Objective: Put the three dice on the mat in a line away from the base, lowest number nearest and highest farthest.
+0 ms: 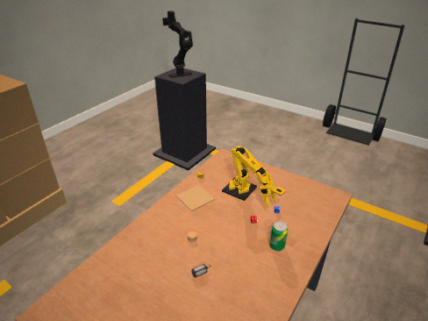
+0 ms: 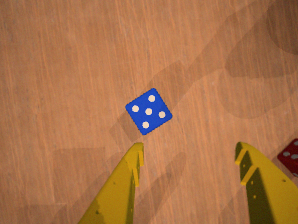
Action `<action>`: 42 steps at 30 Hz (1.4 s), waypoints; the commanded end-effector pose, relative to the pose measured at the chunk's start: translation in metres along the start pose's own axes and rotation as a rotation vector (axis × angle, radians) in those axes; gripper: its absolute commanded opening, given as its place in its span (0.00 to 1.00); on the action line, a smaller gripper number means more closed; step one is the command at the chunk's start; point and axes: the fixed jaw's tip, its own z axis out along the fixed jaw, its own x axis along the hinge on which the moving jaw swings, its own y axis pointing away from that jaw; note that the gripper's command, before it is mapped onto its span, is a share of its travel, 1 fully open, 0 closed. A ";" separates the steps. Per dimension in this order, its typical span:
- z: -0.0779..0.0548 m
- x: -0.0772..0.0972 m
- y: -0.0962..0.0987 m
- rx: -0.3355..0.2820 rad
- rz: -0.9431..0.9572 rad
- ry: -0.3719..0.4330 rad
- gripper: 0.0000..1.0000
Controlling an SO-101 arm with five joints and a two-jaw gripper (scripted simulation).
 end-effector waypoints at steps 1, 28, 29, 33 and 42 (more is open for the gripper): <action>0.001 -0.003 0.002 -0.005 0.005 -0.009 0.31; 0.001 -0.003 0.002 -0.005 0.005 -0.009 0.31; 0.001 -0.003 0.002 -0.005 0.005 -0.009 0.31; 0.001 -0.003 0.002 -0.005 0.005 -0.009 0.31; -0.003 -0.008 0.002 -0.005 0.005 -0.038 0.31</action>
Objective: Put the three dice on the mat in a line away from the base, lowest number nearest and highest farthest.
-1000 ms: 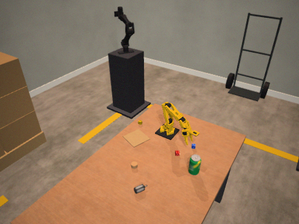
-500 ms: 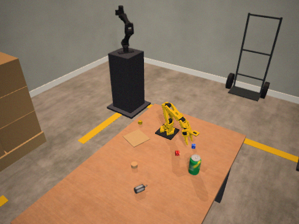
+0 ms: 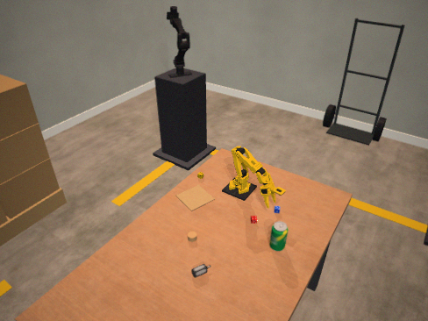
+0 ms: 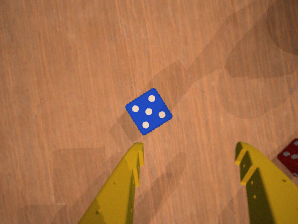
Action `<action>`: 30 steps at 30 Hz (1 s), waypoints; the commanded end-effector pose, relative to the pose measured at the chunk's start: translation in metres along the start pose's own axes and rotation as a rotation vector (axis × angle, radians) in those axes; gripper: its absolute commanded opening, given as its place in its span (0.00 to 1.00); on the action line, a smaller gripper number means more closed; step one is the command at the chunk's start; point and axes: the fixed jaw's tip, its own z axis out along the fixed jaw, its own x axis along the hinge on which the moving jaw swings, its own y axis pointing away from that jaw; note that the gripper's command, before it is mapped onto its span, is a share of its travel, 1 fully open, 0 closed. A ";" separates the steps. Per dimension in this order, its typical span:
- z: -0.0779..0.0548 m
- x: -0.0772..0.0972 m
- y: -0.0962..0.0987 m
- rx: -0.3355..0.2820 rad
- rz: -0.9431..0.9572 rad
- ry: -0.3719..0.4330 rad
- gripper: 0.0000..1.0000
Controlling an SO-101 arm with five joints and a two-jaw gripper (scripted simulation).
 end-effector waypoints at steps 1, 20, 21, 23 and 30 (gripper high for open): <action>-0.004 -0.010 0.002 -0.004 0.005 -0.053 0.31; -0.071 -0.068 0.001 -0.002 0.006 -0.480 0.31; -0.073 -0.069 0.001 -0.002 0.006 -0.492 0.31; -0.075 -0.070 0.001 -0.002 0.006 -0.505 0.31; -0.076 -0.070 0.001 -0.002 0.006 -0.509 0.31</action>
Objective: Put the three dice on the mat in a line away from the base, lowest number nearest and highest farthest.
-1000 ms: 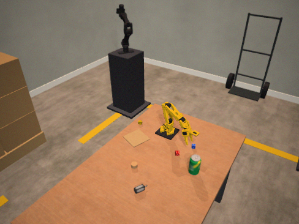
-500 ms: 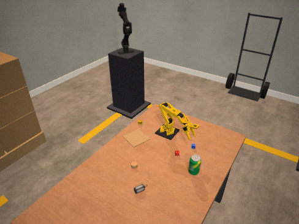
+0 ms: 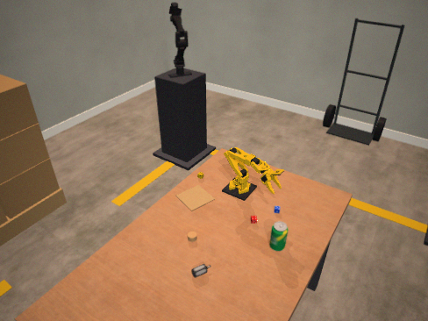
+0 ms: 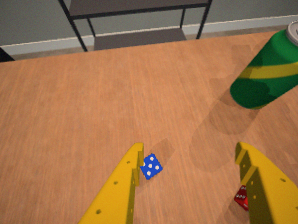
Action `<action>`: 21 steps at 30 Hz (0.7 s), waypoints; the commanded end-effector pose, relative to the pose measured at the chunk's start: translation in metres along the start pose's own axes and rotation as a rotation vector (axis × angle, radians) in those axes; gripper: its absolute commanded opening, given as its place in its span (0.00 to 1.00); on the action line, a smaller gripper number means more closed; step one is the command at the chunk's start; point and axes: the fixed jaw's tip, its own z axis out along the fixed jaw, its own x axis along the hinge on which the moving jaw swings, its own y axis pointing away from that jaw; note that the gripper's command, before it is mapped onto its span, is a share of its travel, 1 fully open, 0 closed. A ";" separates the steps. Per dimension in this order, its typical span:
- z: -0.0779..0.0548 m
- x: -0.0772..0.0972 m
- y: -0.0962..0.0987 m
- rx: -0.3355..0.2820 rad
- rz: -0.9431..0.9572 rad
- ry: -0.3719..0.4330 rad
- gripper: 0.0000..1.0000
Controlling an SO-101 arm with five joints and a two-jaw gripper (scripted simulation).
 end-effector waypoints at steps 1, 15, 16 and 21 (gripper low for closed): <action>-0.003 -0.006 0.002 -0.006 0.007 -0.029 0.31; -0.002 -0.007 -0.009 0.033 0.033 -0.020 0.31; -0.002 -0.007 -0.012 0.041 0.038 -0.018 0.31; -0.003 -0.007 -0.026 0.094 0.074 -0.006 0.31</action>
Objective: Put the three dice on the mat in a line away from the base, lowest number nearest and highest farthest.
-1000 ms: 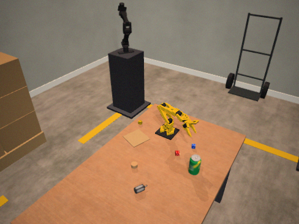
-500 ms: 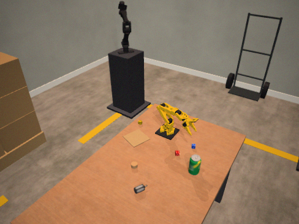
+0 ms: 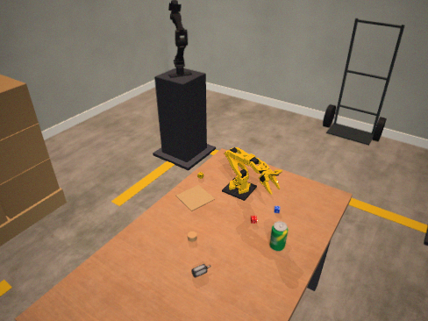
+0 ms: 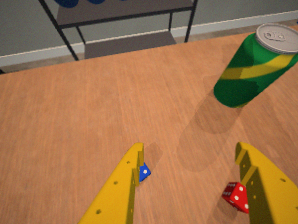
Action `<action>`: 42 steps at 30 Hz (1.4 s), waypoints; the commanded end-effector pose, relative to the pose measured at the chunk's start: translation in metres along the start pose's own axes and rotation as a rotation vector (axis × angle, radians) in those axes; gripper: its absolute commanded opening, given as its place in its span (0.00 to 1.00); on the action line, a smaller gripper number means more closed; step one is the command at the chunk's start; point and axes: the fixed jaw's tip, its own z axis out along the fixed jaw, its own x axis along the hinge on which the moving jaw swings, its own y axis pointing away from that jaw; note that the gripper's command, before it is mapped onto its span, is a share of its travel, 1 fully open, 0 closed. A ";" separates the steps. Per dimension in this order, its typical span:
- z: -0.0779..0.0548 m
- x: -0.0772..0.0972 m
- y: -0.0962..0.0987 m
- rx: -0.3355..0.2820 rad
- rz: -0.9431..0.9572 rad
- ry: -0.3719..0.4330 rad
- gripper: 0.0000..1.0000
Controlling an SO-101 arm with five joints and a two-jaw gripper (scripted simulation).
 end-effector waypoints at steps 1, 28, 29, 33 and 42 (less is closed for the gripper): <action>0.000 -0.001 -0.013 0.047 0.041 0.017 0.31; -0.047 0.021 -0.160 0.601 0.450 0.127 0.31; -0.052 0.024 -0.168 0.633 0.476 0.133 0.31; -0.078 0.038 -0.196 0.765 0.590 0.153 0.31; -0.152 0.078 -0.240 1.072 0.878 0.185 0.31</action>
